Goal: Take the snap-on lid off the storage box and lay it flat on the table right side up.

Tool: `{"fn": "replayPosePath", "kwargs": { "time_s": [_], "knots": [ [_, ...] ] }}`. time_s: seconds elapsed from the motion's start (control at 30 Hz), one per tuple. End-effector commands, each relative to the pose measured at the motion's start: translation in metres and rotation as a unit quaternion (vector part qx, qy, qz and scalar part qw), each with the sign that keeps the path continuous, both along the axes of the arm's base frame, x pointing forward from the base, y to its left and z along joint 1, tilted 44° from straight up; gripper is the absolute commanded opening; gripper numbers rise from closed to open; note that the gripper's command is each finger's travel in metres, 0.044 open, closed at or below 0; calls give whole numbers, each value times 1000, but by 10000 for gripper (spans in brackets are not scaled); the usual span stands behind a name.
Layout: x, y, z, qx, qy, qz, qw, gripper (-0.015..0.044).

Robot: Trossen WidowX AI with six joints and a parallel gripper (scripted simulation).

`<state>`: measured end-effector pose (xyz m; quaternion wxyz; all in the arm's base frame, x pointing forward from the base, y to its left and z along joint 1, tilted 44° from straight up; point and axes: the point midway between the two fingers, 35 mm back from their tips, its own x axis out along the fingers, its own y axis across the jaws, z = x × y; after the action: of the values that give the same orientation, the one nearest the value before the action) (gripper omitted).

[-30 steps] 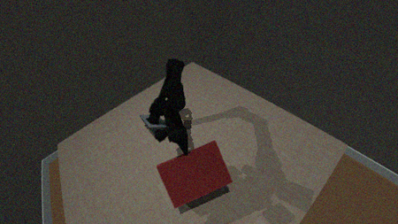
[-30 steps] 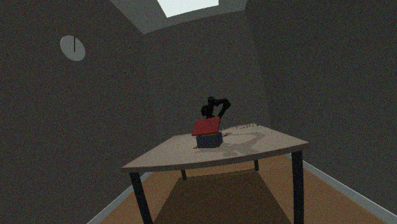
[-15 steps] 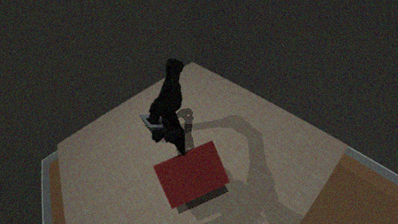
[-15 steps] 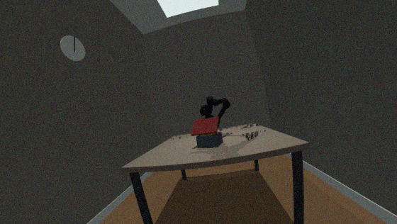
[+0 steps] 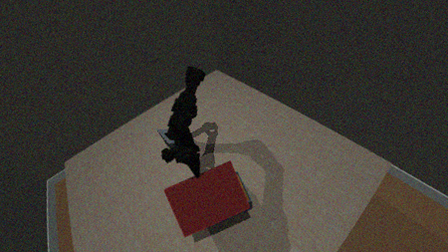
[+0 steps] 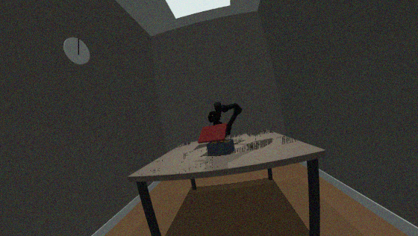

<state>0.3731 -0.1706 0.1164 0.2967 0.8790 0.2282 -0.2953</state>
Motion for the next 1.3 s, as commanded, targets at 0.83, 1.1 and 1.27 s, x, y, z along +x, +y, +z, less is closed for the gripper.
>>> {"fn": "replayPosePath", "kwargs": {
  "time_s": [0.83,1.1,1.27],
  "knots": [
    [-28,-40,-34,-5,-5,-1,1000,0],
    [-36,-50,-44,-6,-5,-1,1000,0],
    [-41,-56,-50,-6,-5,-1,1000,0]
  ]
}}
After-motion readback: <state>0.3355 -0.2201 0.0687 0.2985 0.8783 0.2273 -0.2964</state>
